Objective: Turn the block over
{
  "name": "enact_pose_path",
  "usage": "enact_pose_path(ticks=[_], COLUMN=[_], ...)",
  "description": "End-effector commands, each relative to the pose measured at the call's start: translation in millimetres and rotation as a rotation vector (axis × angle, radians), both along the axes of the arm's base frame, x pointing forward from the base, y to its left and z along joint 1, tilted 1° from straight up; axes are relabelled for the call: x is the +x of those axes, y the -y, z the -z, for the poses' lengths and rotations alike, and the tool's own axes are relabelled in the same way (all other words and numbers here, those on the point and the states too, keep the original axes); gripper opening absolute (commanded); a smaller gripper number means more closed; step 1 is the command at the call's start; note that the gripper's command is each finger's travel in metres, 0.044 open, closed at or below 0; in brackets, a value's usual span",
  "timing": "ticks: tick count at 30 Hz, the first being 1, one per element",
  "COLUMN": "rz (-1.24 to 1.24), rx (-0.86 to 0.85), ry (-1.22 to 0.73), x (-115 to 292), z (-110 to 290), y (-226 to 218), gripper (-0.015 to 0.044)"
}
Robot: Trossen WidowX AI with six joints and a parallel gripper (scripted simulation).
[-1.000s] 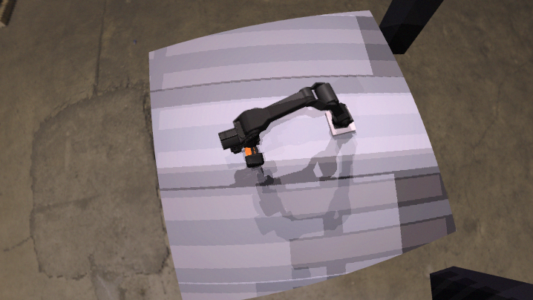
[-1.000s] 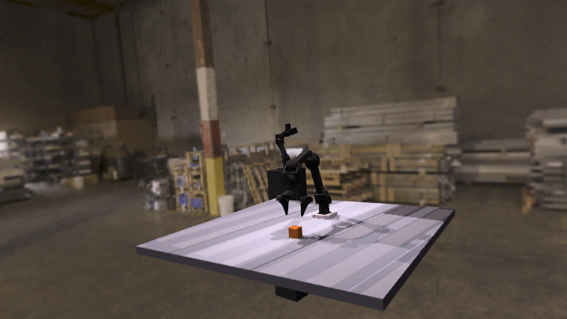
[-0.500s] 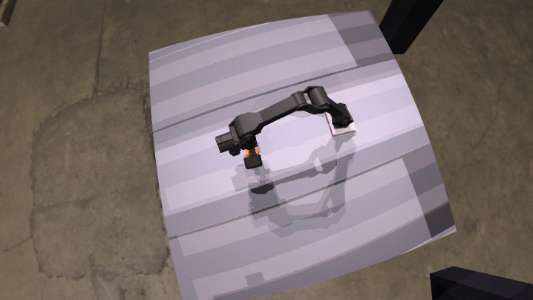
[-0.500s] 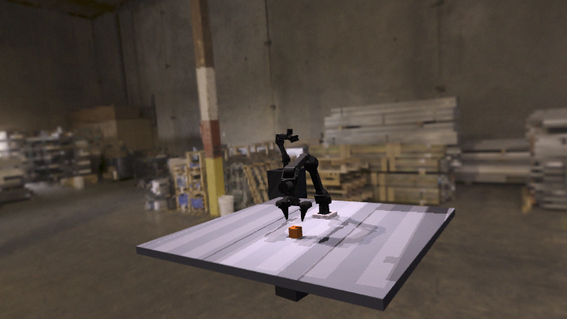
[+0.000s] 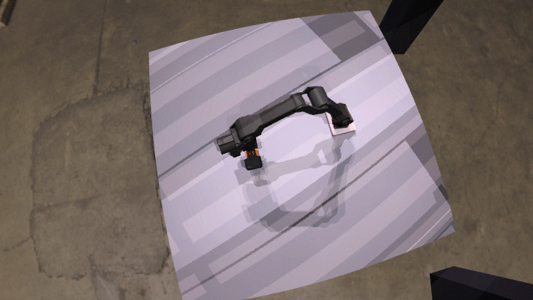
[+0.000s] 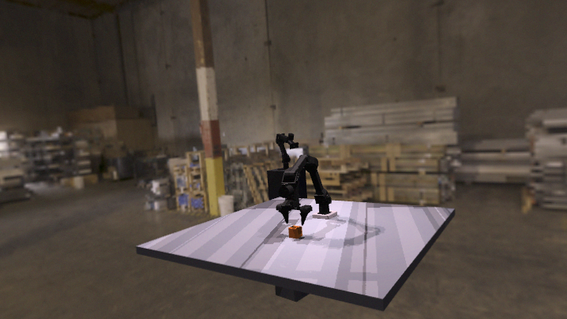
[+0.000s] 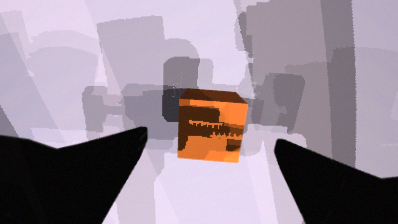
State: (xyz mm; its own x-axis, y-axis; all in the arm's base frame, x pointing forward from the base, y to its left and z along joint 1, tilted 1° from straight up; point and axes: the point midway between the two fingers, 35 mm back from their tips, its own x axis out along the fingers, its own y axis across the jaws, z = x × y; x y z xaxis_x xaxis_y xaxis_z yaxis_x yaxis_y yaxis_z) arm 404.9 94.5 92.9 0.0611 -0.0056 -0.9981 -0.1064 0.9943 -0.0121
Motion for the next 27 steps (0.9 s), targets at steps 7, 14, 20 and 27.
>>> enact_pose_path(ticks=[7,14,20,27], rz=[-0.002,-0.002,-0.002,-0.002], rx=[0.003,0.003,0.003,0.003], ry=[-0.009,-0.009,-0.009,-0.009], x=[-1,0,0,0], z=[19,30,36,36], y=[-1,0,0,0], gripper=[0.0440,0.0440,0.0414,0.0230])
